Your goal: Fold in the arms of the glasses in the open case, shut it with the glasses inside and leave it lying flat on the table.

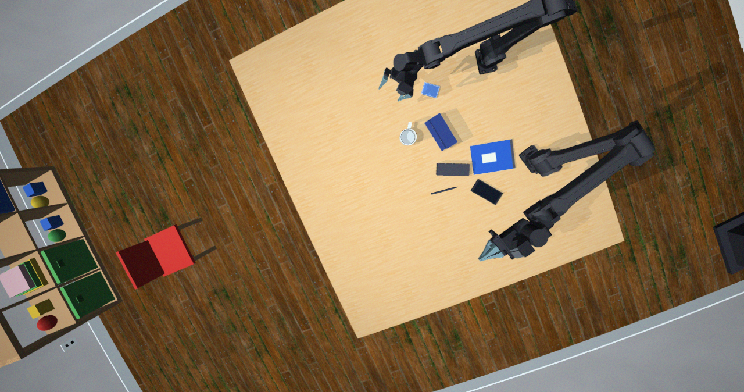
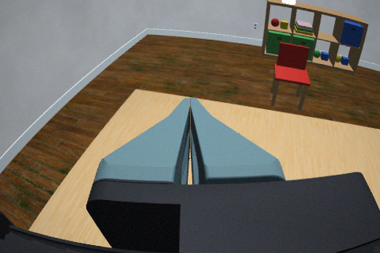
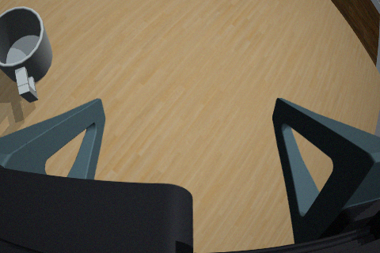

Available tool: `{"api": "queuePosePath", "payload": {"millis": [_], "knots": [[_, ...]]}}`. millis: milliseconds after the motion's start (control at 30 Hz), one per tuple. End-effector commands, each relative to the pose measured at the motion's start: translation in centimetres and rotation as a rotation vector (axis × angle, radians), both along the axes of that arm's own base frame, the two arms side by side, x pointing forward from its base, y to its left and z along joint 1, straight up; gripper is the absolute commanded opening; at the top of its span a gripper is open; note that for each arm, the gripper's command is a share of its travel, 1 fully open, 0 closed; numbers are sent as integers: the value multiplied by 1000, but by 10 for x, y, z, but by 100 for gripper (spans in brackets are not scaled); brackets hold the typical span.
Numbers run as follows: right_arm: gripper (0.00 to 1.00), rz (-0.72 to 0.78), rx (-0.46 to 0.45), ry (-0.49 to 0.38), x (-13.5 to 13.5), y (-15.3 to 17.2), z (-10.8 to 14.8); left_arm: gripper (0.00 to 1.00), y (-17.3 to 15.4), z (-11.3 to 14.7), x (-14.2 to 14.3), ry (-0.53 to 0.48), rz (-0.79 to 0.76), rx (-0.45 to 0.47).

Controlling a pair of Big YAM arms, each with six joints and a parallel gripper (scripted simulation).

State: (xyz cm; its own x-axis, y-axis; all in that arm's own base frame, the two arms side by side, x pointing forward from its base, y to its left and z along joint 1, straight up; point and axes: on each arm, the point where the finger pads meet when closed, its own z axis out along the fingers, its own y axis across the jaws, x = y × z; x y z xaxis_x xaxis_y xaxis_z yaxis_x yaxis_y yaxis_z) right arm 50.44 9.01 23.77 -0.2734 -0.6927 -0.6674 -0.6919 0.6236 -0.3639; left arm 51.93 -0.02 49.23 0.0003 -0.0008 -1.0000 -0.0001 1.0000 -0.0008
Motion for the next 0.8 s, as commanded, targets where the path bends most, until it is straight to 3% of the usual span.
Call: {"api": "queuePosePath", "payload": {"millis": [0,67,233,400,500,633,767], "knots": [[100,-83,79,-105,23,4,60,0,-4,48,2,-73,-6,17],[100,-158,108,-149,29,-17,81,0,-4,48,2,-73,-6,17],[100,-262,189,-230,36,-28,119,0,-4,48,2,-73,-6,17],[100,-370,278,-299,44,-44,150,0,-4,48,2,-73,-6,17],[100,-373,298,-307,45,-38,155,0,-4,48,2,-73,-6,17],[100,-454,385,-404,37,-58,201,0,-4,48,2,-73,-6,17],[100,-518,478,-475,33,-68,230,0,-4,48,2,-73,-6,17]]}}
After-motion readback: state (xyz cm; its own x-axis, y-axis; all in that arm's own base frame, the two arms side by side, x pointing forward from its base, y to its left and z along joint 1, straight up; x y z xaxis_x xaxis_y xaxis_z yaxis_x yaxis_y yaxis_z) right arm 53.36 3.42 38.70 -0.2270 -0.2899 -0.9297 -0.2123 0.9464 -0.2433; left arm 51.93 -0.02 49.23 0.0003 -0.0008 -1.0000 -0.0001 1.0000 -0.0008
